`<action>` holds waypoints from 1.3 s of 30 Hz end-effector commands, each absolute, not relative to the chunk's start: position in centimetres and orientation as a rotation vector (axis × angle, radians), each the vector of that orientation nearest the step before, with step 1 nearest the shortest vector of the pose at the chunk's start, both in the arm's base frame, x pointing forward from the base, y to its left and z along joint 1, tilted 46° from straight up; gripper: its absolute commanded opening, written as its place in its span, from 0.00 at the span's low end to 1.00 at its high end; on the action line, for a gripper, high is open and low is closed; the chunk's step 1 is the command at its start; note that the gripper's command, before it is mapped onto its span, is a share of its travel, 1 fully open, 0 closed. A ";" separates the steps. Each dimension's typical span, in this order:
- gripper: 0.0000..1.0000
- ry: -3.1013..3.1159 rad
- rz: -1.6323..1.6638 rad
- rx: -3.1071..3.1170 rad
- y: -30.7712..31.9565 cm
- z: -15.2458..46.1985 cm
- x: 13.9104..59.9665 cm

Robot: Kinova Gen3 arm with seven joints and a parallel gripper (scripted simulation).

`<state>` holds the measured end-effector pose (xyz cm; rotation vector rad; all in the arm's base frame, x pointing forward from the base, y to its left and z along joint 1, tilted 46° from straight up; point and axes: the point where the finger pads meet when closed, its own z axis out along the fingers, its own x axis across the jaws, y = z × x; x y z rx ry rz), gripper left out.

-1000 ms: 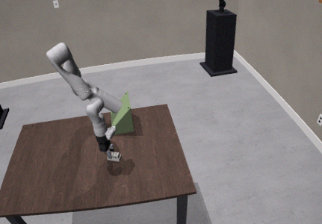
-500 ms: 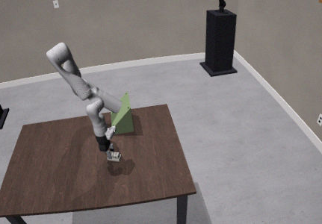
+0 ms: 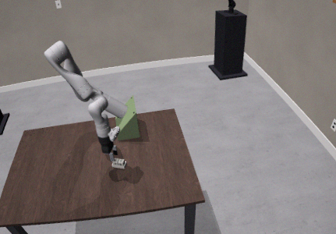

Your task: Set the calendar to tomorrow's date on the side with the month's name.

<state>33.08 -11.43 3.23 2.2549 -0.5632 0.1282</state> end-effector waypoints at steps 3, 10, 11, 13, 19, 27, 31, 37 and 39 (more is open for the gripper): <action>0.87 -0.560 0.154 2.277 -9.1 5.0 34.0; 0.87 -0.560 0.154 2.277 -7.7 6.3 34.1; 0.87 -0.560 0.154 2.277 -7.5 6.5 34.1; 0.87 -0.560 0.154 2.277 -7.2 6.8 34.2; 1.00 -0.560 0.154 2.277 -7.0 6.9 34.2; 1.00 -0.560 0.154 2.277 -7.0 6.9 34.2; 1.00 -0.560 0.154 2.277 -7.0 6.9 34.2; 1.00 -0.560 0.154 2.277 -7.0 6.9 34.2; 1.00 -0.560 0.154 2.277 -7.0 6.9 34.2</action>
